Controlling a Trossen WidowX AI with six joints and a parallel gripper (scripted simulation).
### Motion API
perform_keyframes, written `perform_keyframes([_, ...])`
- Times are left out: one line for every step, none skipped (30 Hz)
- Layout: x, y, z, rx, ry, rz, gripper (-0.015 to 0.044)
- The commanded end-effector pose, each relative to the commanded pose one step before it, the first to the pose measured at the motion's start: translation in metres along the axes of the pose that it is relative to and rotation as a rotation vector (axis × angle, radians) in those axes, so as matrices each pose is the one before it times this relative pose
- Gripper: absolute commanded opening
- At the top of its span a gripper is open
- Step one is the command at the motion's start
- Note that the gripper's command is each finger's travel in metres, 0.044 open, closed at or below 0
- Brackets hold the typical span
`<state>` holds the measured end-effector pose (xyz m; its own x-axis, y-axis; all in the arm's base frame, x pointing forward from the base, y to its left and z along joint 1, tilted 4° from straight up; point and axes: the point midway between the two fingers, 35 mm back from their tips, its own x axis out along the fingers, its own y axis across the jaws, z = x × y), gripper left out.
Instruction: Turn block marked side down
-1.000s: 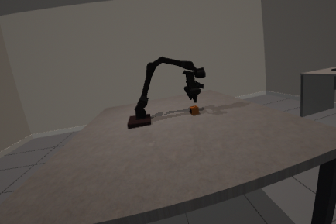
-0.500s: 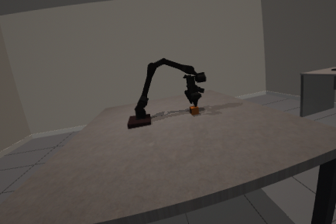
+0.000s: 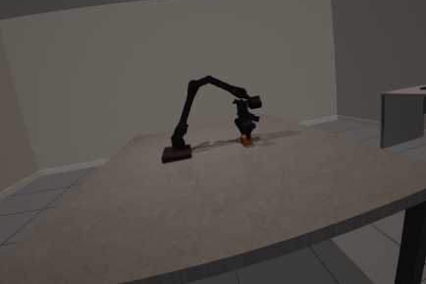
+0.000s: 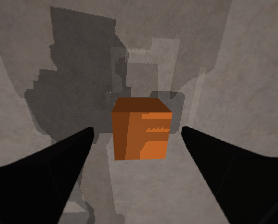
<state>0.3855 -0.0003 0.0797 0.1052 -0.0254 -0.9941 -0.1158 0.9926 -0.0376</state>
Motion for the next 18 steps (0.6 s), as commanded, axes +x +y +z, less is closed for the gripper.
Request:
perform_keyframes([0.00832, -0.00059, -0.00119, -0.0020, 0.00720, -0.00322, 0.0440])
perform_keyframes([0.00077, 0.00000, -0.00005, 0.0000, 0.00001, 0.00000, 0.0440])
perform_keyframes([0.00026, 0.00000, -0.00002, 0.0000, 0.00000, 0.00000, 0.0440])
perform_keyframes([0.00000, 0.00000, 0.00000, 0.0000, 0.00000, 0.00000, 0.0414])
perform_keyframes([0.00000, 0.00000, 0.00000, 0.0000, 0.00000, 0.00000, 0.0387])
perform_keyframes([0.00000, 0.00000, 0.00000, 0.0000, 0.00000, 0.00000, 0.0361])
perform_keyframes([0.00000, 0.00000, 0.00000, 0.0000, 0.00000, 0.00000, 0.0335])
perform_keyframes([0.00000, 0.00000, 0.00000, 0.0000, 0.00000, 0.00000, 0.0309])
perform_keyframes([0.00000, 0.00000, 0.00000, 0.0000, 0.00000, 0.00000, 0.0282])
perform_keyframes([0.00000, 0.00000, 0.00000, 0.0000, 0.00000, 0.00000, 0.0256])
perform_keyframes([0.00000, 0.00000, 0.00000, 0.0000, 0.00000, 0.00000, 0.0250])
perform_keyframes([0.00000, 0.00000, 0.00000, 0.0000, 0.00000, 0.00000, 0.0243])
perform_keyframes([0.00000, 0.00000, 0.00000, 0.0000, 0.00000, 0.00000, 0.0236])
perform_keyframes([0.00000, 0.00000, 0.00000, 0.0000, 0.00000, 0.00000, 0.0230])
perform_keyframes([0.00000, 0.00000, 0.00000, 0.0000, 0.00000, 0.00000, 0.0223])
perform_keyframes([0.00000, 0.00000, 0.00000, 0.0000, 0.00000, 0.00000, 0.0216])
perform_keyframes([0.00000, 0.00000, 0.00000, 0.0000, 0.00000, 0.00000, 0.0210])
perform_keyframes([0.00000, 0.00000, 0.00000, 0.0000, 0.00000, 0.00000, 0.0203])
